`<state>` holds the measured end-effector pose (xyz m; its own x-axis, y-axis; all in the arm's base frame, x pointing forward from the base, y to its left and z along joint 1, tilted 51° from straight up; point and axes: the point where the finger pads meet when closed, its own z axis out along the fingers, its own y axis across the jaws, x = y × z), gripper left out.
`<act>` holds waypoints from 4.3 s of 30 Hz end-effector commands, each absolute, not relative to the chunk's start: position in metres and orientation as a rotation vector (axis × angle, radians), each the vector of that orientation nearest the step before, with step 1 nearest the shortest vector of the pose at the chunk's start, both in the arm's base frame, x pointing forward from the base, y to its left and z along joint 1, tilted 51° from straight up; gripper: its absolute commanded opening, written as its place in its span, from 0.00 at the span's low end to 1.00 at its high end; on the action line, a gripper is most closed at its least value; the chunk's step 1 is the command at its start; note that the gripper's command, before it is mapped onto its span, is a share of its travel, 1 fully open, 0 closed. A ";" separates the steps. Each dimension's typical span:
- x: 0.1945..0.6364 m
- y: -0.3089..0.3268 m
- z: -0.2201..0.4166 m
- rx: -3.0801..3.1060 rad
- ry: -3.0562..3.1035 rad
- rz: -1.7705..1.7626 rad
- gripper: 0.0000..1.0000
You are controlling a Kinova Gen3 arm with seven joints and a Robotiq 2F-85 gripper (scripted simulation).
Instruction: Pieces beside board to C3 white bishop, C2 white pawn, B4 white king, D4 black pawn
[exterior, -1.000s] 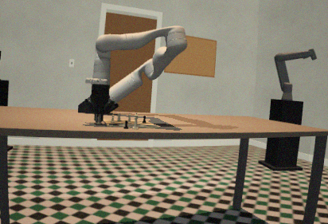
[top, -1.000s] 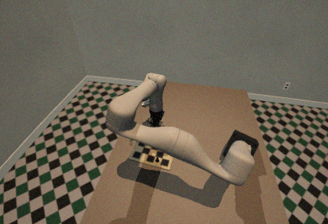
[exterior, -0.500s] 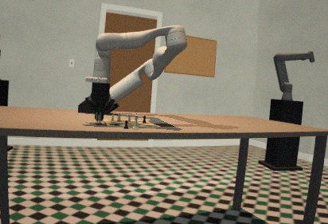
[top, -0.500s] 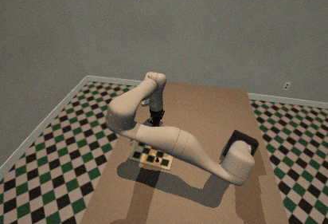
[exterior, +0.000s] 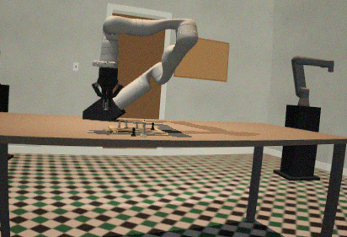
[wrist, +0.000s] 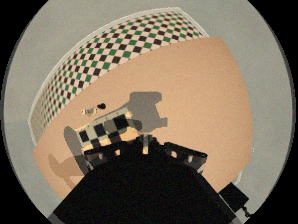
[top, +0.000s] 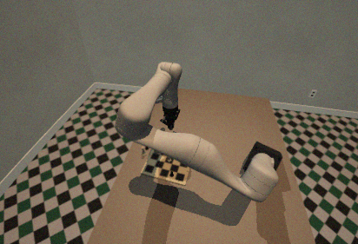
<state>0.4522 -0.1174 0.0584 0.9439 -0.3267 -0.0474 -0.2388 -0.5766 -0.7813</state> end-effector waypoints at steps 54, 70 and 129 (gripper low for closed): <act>0.437 -0.023 0.156 -2.270 -0.041 -0.360 0.00; 0.452 0.023 0.118 -2.270 -0.041 -0.360 0.00; 0.454 0.029 0.112 -2.270 -0.041 -0.360 0.00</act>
<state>0.4542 0.0298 0.1122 0.9588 -0.0866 0.2705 0.1467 -0.6646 -0.7326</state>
